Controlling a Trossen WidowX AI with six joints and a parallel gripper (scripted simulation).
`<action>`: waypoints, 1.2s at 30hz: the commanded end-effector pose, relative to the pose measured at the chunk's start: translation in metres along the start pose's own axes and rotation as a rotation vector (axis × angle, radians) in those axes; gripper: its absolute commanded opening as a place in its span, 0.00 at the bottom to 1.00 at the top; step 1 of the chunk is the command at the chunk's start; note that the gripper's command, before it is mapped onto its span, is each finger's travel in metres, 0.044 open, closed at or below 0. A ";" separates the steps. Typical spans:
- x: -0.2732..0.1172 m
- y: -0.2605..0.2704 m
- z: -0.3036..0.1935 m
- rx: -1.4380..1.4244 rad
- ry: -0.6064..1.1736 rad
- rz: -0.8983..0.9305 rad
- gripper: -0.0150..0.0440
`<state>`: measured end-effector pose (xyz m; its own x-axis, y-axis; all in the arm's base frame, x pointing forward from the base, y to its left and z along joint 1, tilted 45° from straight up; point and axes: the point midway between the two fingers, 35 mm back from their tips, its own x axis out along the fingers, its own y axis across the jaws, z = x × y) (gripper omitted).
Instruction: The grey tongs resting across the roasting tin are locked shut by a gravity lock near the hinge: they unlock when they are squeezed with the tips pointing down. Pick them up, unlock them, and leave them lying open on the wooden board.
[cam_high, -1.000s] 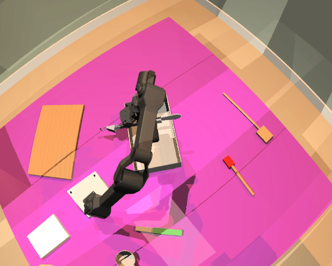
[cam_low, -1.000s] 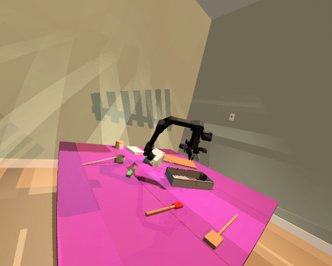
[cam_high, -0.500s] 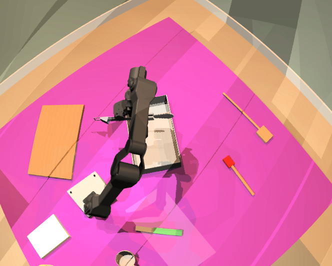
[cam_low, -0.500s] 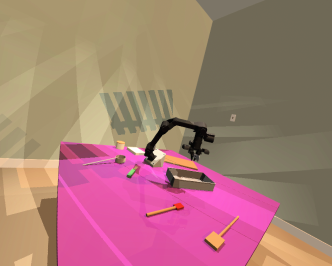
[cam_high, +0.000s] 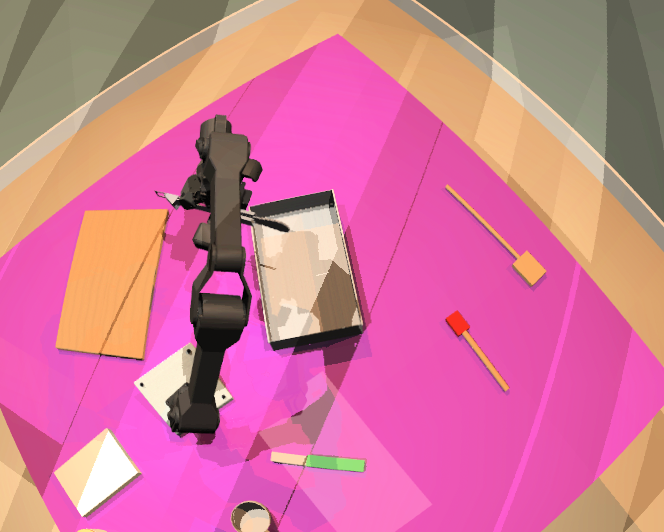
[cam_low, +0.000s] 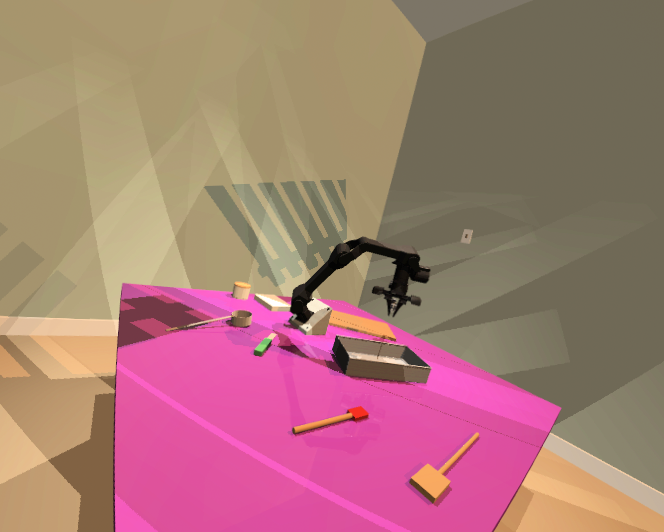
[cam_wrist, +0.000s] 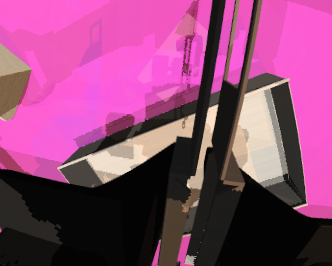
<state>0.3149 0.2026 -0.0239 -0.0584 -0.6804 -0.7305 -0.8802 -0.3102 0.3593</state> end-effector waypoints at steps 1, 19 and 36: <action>-0.003 0.000 0.024 0.088 -0.009 -0.004 0.00; 0.003 0.010 0.097 0.364 -0.004 0.016 0.00; -0.009 0.051 0.176 0.712 -0.023 0.016 0.00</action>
<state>0.2004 0.2994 -0.0986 -0.0770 -0.6748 -0.7340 -0.9851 0.1650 -0.0483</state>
